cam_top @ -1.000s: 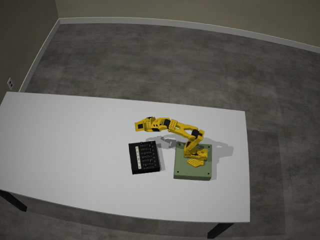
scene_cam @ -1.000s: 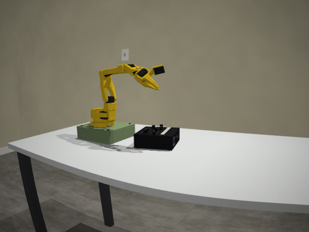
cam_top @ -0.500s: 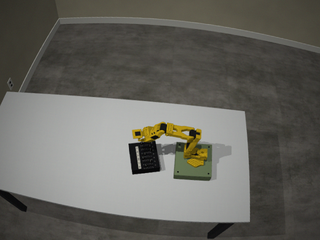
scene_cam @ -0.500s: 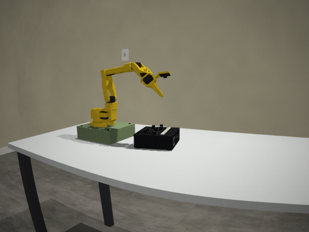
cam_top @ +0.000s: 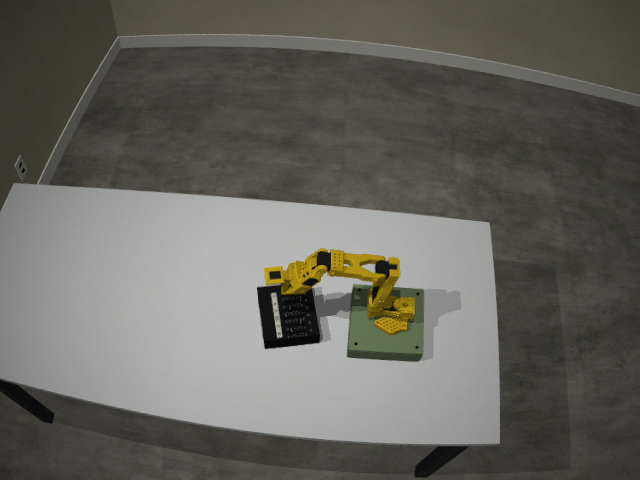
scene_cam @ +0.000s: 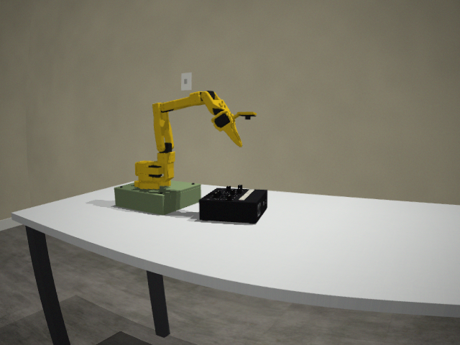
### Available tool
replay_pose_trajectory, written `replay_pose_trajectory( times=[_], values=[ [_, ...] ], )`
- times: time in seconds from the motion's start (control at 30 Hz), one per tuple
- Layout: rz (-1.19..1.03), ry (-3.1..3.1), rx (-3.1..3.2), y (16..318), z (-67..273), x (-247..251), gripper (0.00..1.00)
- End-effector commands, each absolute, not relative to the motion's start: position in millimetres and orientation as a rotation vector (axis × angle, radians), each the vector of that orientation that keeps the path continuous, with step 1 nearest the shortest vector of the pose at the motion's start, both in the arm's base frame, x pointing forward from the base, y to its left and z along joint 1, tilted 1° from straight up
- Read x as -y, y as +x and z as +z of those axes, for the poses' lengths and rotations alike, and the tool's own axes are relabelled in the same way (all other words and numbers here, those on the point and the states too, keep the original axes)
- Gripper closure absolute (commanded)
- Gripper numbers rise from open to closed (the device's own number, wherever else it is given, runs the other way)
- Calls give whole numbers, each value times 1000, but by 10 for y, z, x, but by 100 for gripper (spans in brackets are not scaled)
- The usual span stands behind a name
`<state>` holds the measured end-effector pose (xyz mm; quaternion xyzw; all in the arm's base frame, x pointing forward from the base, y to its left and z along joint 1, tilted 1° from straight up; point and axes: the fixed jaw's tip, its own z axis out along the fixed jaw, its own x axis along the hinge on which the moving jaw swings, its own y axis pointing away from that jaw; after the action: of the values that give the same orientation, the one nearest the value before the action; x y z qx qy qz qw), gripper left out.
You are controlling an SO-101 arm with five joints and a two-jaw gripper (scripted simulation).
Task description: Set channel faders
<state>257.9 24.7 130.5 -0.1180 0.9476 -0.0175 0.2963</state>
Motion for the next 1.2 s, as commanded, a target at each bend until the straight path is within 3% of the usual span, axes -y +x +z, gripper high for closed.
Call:
replay_pose_trajectory(
  times=[0.0, 0.4, 1.17],
  values=[
    [-31, -310, -2539, 2566, 1303, -286, 100],
    [-30, -308, -2540, 2577, 1251, -286, 100],
    [-37, -299, -2541, 2577, 705, -254, 100]
  ],
)
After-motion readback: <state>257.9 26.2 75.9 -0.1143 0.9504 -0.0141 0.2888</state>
